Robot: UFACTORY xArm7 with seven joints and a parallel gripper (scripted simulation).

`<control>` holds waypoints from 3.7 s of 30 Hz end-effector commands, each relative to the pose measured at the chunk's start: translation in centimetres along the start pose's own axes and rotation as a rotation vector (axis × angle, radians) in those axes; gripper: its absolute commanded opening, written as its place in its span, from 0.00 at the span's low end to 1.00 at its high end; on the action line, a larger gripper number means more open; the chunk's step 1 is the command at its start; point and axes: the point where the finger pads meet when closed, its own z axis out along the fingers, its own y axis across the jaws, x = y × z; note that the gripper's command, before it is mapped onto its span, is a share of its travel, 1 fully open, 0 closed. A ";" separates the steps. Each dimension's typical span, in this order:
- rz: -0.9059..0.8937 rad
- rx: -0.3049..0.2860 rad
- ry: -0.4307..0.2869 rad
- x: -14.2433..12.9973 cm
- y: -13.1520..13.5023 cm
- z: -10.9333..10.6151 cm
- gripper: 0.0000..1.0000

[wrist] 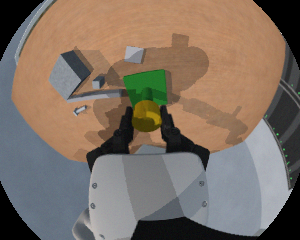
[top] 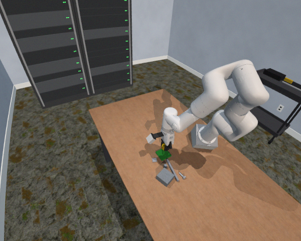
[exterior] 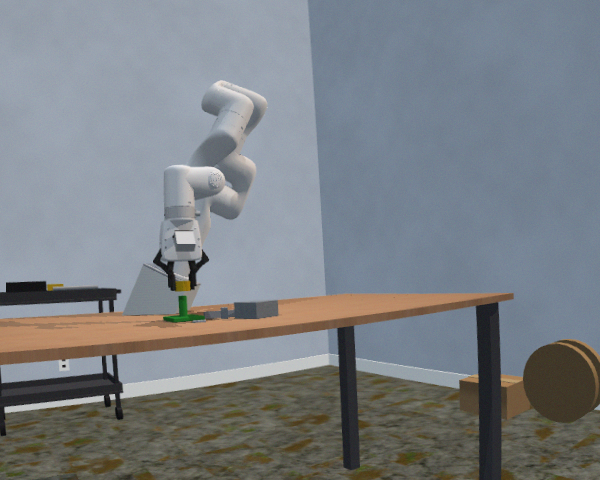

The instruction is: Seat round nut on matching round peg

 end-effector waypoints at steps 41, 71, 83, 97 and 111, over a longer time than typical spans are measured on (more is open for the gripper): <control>0.001 -0.001 0.003 0.0 0.1 0.9 0.00; 0.001 -0.001 0.002 0.0 0.1 1.4 0.00; 0.001 -0.001 0.002 0.0 0.1 1.4 0.00; 0.001 -0.001 0.002 0.0 0.1 1.5 0.00; 0.002 0.001 0.000 0.1 0.1 2.4 0.00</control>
